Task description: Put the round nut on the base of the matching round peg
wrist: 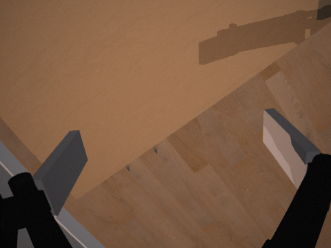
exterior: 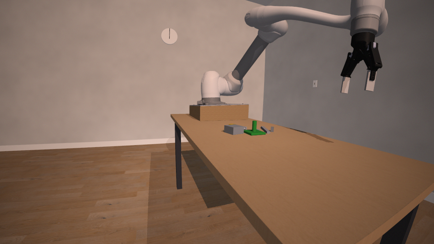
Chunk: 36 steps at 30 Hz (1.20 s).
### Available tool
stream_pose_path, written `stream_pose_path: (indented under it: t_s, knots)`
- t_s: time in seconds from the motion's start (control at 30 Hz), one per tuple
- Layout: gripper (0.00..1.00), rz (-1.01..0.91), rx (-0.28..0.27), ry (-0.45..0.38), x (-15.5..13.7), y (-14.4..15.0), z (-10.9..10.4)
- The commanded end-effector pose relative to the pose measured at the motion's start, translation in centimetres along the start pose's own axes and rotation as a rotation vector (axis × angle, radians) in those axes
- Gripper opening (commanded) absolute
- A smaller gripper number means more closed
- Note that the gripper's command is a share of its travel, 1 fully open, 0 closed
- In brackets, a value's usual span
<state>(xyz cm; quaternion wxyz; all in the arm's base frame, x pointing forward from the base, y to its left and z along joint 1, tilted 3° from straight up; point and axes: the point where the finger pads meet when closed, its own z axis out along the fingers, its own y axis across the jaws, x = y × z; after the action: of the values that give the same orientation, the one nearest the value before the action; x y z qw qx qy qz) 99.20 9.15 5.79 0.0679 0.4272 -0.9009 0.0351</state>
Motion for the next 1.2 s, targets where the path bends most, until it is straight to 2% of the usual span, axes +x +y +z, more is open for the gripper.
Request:
stream_pose_path:
  t_s: [0.0, 0.53, 0.57, 0.7, 0.83, 1.03, 1.1, 1.17]
  knots:
    - [1.00, 0.000, 0.000, 0.000, 0.0, 0.0, 0.0]
    - [1.00, 0.000, 0.000, 0.000, 0.0, 0.0, 0.0]
    - [0.40, 0.000, 0.000, 0.000, 0.0, 0.0, 0.0]
    - [0.40, 0.011, 0.000, -0.001, 0.4, 0.0, 0.1]
    - [0.40, 0.056, -0.002, -0.004, 2.0, -0.1, 0.4]
    - [0.40, 0.211, -0.010, -0.014, 7.8, 0.1, 1.8]
    - [0.40, 0.211, -0.010, -0.014, 7.8, 0.1, 1.8]
    - [0.40, 0.284, -0.014, -0.019, 10.5, 0.4, 2.5]
